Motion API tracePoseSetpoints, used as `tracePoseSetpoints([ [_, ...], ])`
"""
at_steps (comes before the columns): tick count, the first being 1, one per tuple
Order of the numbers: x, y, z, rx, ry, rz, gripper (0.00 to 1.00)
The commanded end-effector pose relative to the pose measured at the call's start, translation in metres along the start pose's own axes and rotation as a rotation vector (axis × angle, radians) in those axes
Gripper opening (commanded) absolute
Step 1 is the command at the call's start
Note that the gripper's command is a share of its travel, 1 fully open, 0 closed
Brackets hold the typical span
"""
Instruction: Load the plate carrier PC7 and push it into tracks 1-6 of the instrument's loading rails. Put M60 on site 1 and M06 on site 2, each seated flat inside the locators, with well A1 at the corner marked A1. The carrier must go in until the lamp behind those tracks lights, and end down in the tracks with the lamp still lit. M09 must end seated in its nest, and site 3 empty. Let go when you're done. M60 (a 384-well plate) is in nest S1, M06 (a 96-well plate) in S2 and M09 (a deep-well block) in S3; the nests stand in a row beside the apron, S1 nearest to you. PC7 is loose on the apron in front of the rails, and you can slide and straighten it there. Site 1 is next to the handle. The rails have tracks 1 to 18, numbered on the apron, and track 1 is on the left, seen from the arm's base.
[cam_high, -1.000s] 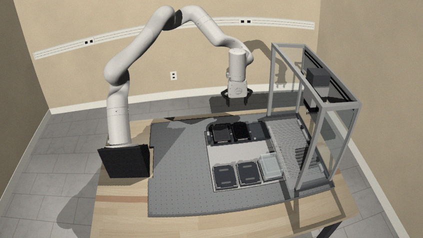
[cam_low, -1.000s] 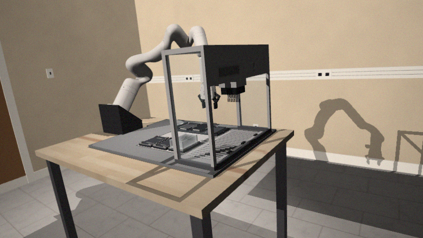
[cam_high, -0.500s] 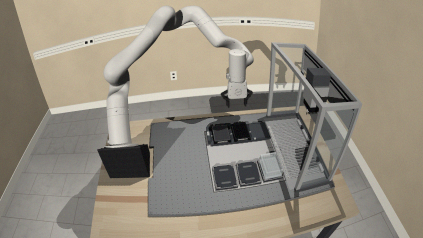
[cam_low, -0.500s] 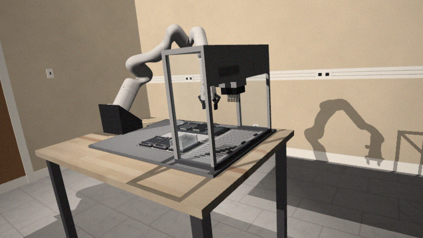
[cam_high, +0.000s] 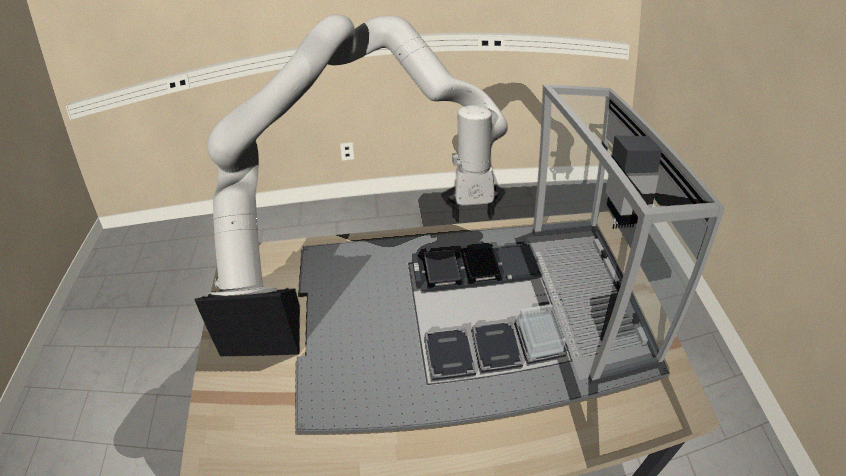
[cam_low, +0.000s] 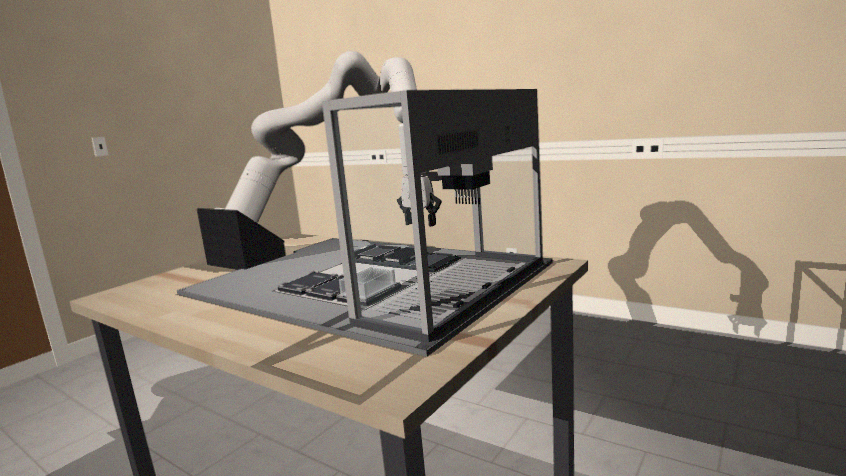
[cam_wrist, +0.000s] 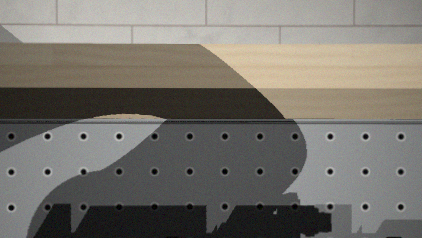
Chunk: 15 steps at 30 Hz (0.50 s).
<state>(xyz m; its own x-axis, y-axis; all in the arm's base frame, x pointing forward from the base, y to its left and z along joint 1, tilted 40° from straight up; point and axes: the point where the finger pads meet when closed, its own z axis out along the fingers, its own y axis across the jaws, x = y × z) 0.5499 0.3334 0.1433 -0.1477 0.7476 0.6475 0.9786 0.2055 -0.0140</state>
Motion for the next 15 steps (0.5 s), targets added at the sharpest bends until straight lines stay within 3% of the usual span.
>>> tracePoseSetpoints([
  [1,0.000,0.001,0.004,-0.002,0.000,-0.001,1.00],
  [15,0.000,0.001,0.027,-0.002,0.000,-0.001,1.00],
])
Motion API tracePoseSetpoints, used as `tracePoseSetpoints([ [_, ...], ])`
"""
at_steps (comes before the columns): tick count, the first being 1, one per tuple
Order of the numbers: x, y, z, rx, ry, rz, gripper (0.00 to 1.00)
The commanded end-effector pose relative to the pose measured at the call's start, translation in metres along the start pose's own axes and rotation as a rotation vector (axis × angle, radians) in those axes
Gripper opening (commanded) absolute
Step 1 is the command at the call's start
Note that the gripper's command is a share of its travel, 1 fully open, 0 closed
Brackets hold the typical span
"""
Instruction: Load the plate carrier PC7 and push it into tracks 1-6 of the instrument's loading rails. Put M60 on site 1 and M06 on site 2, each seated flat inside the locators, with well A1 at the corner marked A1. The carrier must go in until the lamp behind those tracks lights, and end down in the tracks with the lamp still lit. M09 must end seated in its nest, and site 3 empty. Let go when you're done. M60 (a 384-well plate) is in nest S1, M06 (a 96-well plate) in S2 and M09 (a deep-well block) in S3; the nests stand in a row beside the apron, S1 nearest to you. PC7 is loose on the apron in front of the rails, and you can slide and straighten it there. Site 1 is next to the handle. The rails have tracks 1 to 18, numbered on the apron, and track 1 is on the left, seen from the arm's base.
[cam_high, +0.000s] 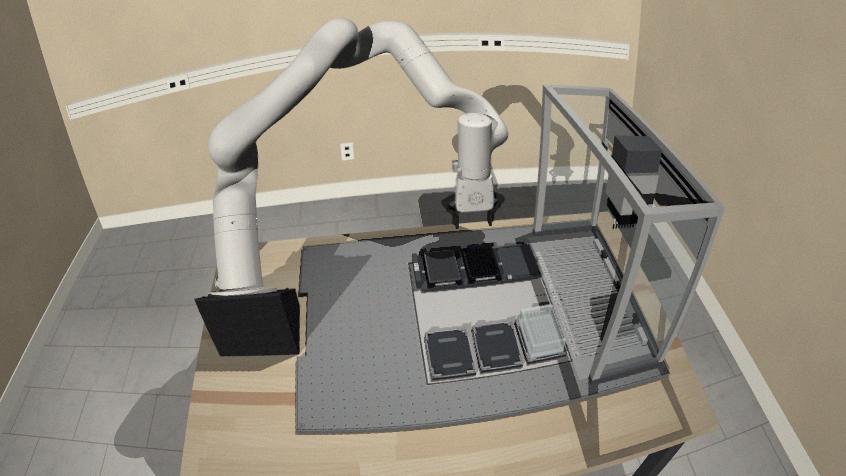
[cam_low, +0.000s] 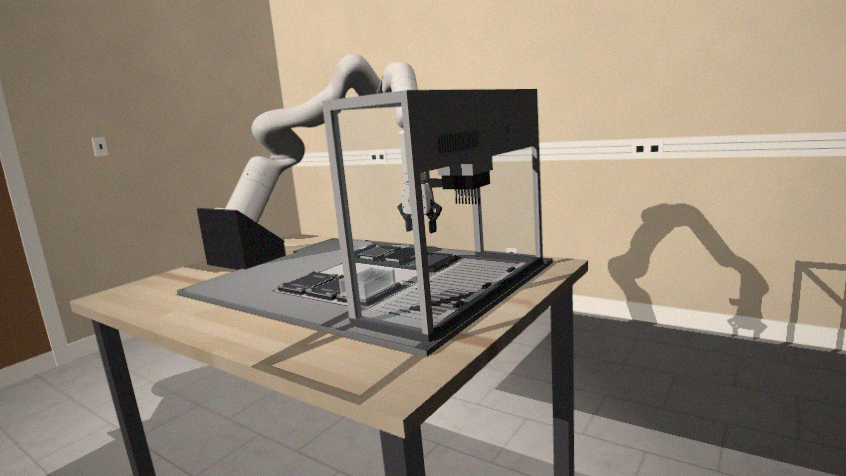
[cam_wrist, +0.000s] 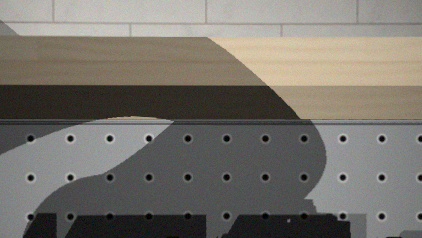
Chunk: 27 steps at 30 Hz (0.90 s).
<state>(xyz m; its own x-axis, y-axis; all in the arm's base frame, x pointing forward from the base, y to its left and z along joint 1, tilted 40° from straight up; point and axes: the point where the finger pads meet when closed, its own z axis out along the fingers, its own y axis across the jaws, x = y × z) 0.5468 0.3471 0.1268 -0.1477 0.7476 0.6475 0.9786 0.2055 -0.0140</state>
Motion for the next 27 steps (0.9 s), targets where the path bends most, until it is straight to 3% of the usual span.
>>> tracePoseSetpoints([
  [1,0.000,0.001,0.007,-0.002,0.000,-0.001,1.00],
  [27,0.000,0.001,0.044,-0.002,0.000,-0.001,1.00],
])
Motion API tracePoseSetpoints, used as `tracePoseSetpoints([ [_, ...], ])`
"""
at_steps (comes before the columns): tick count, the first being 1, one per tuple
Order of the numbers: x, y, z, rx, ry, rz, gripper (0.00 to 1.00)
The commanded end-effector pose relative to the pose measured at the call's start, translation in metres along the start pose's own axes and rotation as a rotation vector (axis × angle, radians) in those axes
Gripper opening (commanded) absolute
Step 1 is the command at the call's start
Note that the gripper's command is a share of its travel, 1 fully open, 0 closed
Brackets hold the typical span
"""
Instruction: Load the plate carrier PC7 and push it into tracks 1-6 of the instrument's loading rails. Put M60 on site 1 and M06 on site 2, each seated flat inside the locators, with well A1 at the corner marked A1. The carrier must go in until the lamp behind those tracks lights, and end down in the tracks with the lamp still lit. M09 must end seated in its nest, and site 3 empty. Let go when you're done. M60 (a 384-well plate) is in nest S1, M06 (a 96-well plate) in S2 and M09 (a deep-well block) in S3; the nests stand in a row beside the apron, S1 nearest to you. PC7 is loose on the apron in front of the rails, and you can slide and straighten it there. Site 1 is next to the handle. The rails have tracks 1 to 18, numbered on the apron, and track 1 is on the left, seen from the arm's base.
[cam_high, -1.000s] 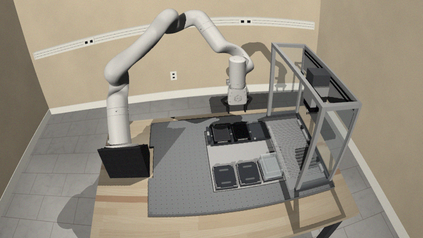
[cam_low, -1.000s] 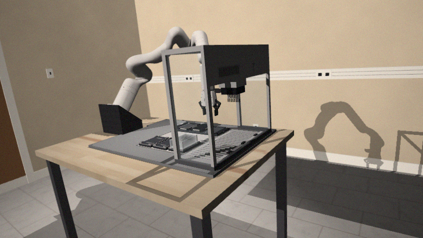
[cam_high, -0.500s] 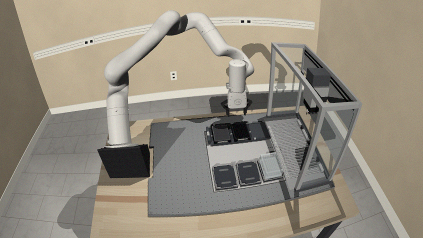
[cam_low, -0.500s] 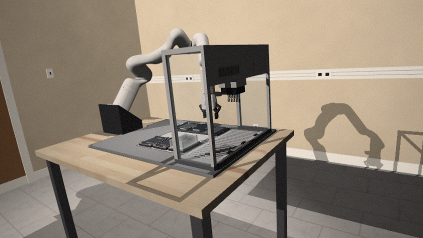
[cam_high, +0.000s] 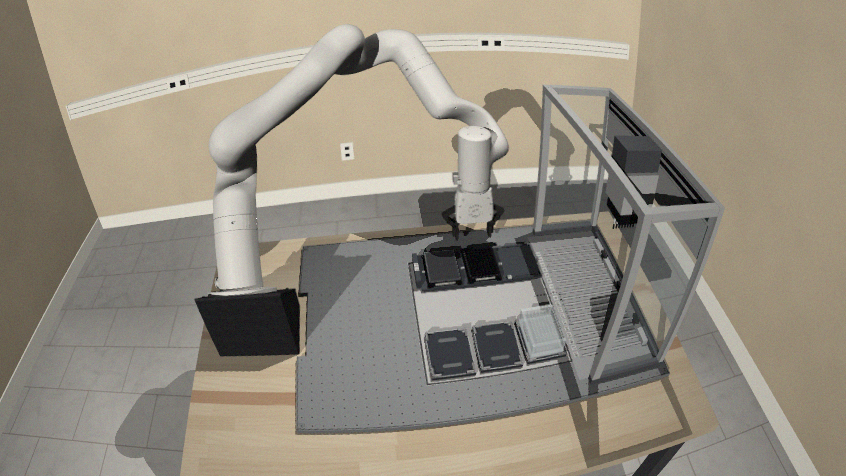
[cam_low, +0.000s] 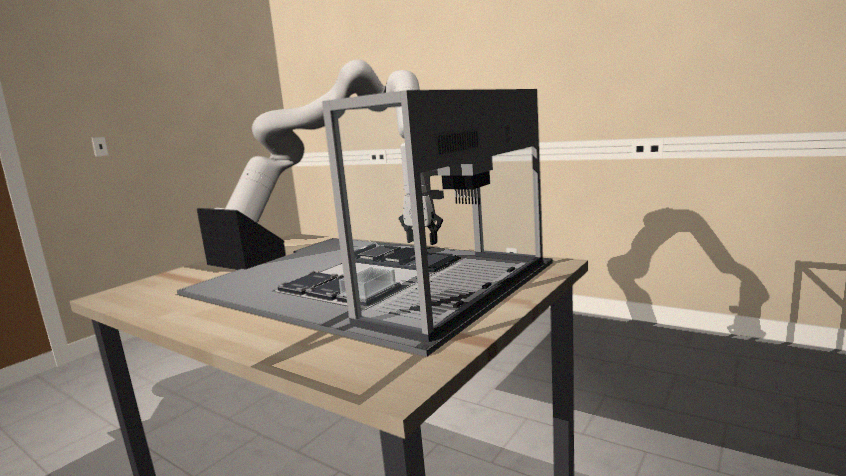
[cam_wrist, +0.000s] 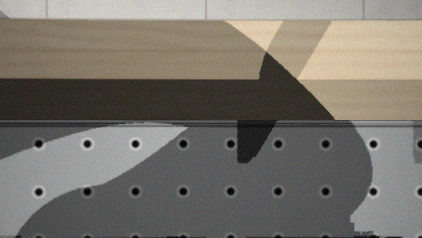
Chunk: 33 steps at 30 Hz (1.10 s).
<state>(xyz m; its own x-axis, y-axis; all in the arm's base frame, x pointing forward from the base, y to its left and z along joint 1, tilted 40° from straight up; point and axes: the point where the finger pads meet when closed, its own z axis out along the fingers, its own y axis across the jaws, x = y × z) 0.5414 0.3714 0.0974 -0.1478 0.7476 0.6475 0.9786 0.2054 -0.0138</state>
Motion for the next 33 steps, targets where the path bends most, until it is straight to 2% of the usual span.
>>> tracePoseSetpoints([
  [1,0.000,0.001,0.005,-0.002,0.000,-0.001,1.00],
  [12,0.000,0.001,0.005,-0.002,0.000,-0.001,1.00],
  [33,0.000,0.001,0.018,-0.002,0.000,0.000,1.00],
])
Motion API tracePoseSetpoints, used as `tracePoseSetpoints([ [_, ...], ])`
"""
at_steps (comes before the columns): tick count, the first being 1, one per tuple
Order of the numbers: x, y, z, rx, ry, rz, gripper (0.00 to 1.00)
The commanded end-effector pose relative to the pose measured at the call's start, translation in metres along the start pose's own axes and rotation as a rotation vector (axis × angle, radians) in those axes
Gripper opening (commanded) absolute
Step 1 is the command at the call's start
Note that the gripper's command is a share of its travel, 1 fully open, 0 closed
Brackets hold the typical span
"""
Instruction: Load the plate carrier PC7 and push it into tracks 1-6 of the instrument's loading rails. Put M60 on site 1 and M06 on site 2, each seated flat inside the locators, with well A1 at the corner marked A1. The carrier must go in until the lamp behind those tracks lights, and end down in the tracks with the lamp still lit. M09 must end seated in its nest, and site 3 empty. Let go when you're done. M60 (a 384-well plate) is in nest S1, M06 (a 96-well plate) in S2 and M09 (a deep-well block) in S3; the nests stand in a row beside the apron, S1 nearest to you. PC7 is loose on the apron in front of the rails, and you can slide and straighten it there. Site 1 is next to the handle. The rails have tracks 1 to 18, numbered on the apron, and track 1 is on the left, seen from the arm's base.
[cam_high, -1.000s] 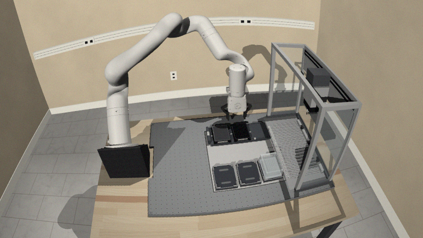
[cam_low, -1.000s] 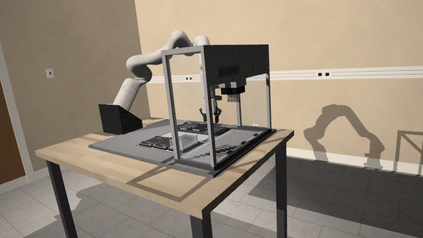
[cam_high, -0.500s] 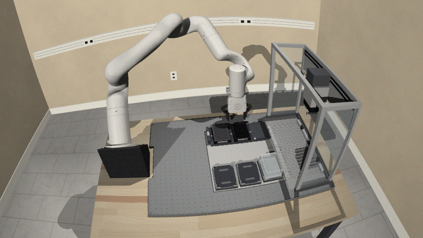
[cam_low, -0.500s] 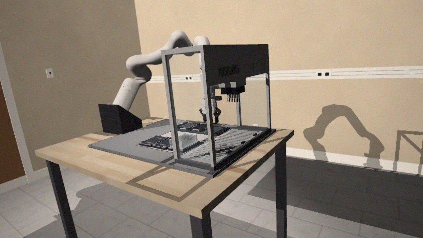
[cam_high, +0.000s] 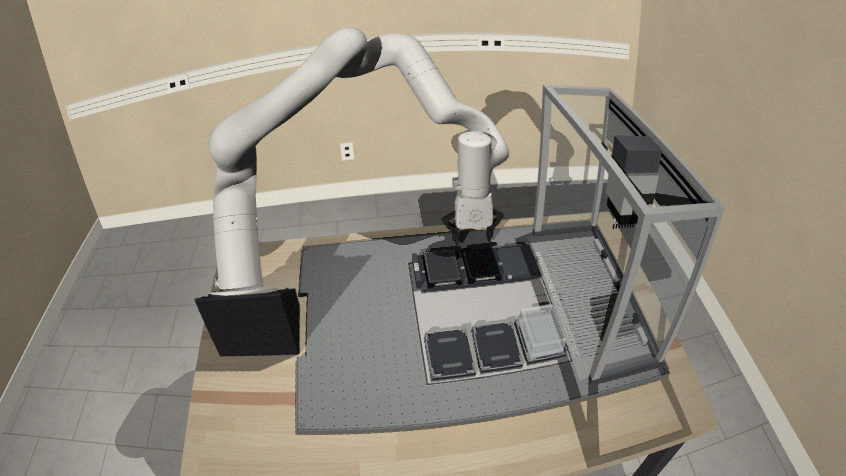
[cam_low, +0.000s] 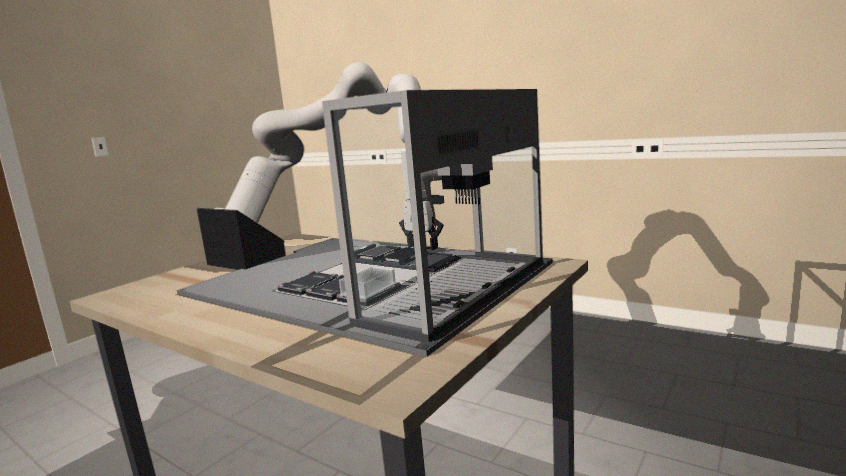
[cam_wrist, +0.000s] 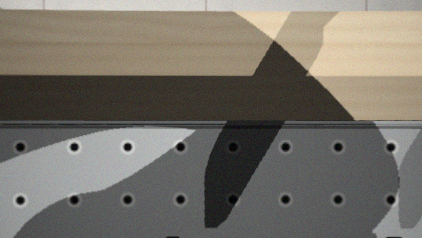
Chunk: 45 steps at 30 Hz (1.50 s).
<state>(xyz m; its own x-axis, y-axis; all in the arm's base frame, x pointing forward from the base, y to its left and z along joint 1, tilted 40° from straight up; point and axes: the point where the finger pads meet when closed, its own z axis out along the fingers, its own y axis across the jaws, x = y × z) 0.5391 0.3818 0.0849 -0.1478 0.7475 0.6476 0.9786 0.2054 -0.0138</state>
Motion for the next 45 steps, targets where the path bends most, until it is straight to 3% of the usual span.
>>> tracePoseSetpoints([
  [1,0.0003,0.0009,0.0023,-0.002,0.000,0.000,1.00],
  [13,0.0003,0.0009,0.0090,-0.002,0.000,0.000,1.00],
  [45,-0.0092,0.0009,0.0090,-0.002,0.000,0.000,1.00],
])
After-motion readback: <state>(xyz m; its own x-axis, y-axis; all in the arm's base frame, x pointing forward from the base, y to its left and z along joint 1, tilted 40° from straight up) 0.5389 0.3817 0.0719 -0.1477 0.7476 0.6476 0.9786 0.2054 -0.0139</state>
